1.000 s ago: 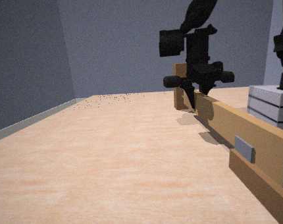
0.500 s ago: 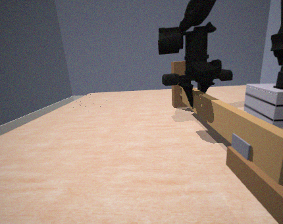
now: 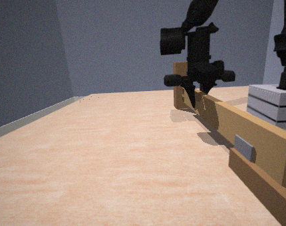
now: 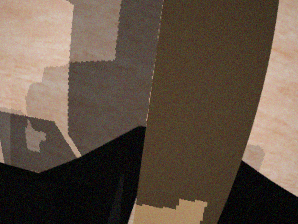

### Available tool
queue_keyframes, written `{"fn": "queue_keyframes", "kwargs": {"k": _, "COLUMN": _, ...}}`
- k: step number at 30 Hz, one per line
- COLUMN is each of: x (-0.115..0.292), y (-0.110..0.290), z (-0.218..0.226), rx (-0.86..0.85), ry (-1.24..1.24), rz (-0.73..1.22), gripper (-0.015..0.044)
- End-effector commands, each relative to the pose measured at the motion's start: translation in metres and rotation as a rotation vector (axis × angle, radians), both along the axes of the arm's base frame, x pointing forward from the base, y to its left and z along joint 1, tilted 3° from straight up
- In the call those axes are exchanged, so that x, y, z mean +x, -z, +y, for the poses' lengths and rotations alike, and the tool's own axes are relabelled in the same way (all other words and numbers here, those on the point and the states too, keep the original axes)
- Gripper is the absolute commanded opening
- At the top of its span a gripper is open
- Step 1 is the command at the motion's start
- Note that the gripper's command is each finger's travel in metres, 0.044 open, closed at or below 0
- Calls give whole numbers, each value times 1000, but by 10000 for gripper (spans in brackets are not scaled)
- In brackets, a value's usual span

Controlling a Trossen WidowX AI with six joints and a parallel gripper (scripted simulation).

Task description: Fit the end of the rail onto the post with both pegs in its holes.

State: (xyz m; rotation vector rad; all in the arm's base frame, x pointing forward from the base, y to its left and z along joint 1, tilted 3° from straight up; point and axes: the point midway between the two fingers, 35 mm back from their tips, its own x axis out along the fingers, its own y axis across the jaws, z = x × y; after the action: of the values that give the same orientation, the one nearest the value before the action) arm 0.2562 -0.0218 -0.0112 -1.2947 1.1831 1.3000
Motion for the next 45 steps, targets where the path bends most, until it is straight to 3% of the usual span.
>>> {"fn": "queue_keyframes", "kwargs": {"k": 1, "x": 0, "y": -2, "z": 0, "rx": 2, "ry": 1, "rz": -4, "gripper": 0}}
{"fn": "queue_keyframes", "kwargs": {"k": 45, "x": 2, "y": -1, "z": -11, "rx": 0, "ry": 1, "rz": -4, "gripper": 0}}
